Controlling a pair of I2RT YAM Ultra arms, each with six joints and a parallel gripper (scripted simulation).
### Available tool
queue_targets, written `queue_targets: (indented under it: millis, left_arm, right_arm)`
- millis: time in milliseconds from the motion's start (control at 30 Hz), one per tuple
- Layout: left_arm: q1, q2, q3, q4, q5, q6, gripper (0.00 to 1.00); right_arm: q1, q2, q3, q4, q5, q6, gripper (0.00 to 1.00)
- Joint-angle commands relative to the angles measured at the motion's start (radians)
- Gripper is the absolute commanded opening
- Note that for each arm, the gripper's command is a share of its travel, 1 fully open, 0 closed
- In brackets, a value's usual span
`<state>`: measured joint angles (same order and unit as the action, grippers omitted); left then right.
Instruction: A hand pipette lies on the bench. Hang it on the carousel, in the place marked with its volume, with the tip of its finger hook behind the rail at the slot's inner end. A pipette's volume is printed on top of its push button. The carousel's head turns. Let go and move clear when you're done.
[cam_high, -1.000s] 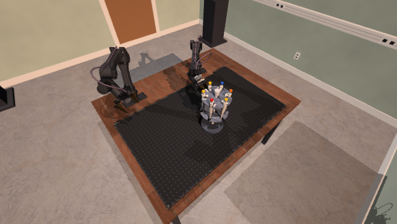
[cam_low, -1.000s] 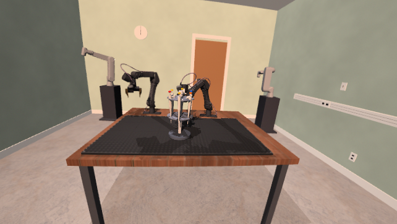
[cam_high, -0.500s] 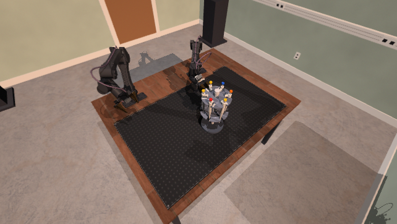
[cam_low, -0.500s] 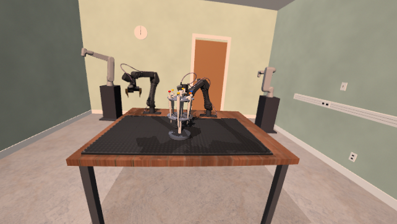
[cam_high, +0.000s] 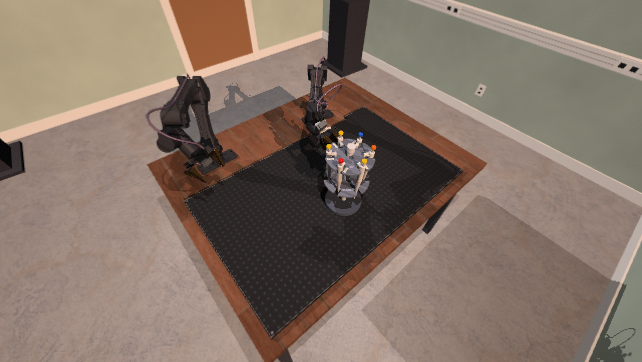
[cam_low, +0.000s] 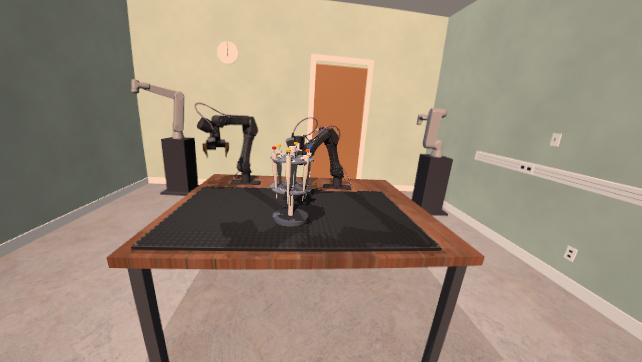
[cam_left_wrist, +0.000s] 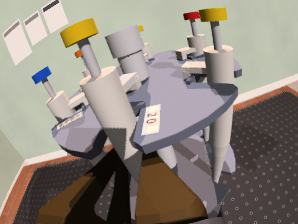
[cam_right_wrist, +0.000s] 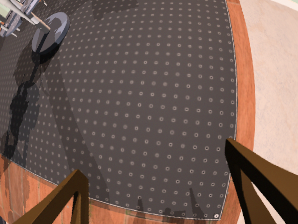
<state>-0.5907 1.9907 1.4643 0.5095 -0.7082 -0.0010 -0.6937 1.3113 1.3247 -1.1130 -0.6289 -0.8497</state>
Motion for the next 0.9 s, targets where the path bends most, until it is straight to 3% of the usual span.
queue_targets:
  millis: [0,500,700,867]
  left_arm:
    - [0.002,-0.033,0.034,0.007,-0.022,0.003,0.12]
    - [0.002,-0.033,0.034,0.007,-0.022,0.003,0.12]
    - [-0.064,0.100,0.169,-0.035,-0.278,0.007,0.12]
    - [-0.046,0.083,0.201,-0.056,-0.300,-0.001,0.12]
  right_arm:
    - [-0.008,0.006,0.017,0.011,-0.019,-0.007,1.00]
    - [-0.008,0.006,0.017,0.011,-0.019,-0.007,1.00]
    - [-0.008,0.006,0.017,0.011,-0.019,-0.007,1.00]
    - [-0.008,0.006,0.017,0.011,-0.019,-0.007,1.00]
